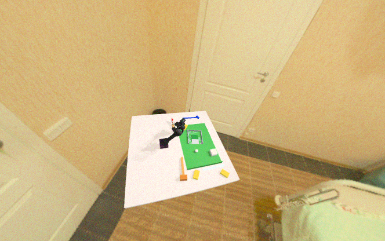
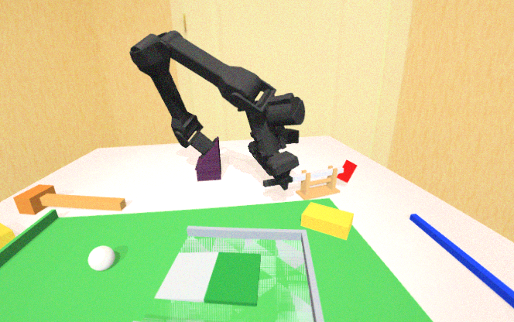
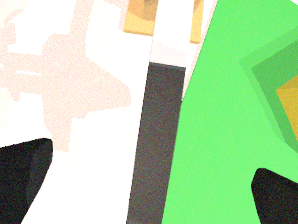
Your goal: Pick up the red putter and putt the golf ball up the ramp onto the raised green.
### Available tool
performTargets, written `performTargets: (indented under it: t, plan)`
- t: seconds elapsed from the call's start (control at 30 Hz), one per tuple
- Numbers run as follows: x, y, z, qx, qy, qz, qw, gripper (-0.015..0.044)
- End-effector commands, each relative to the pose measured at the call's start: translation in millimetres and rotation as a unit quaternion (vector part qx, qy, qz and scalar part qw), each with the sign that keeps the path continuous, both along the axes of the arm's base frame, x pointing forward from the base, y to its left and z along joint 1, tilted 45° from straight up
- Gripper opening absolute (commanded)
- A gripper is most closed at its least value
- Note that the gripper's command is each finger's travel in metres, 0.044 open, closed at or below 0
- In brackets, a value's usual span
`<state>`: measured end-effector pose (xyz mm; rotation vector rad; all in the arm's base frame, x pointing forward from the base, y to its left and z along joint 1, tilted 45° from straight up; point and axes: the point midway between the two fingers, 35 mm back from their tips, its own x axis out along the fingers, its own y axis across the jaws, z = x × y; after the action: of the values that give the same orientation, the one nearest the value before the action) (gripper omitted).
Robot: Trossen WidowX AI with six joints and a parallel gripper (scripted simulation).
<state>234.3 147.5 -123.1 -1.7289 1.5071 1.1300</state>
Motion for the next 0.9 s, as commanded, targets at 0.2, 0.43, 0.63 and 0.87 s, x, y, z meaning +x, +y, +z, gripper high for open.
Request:
performTargets:
  t: [0.2, 0.43, 0.63, 0.87]
  plan:
    - [-1, -10, -9, -0.005, 0.004, 0.002, 1.000, 0.0440]
    - [-1, -18, -17, -0.005, 0.004, 0.002, 1.000, 0.0440]
    - [0, -24, -22, -0.006, 0.004, 0.002, 1.000, 0.0440]
    - [1, -21, -20, -0.002, 0.002, 0.000, 1.000, 0.0361]
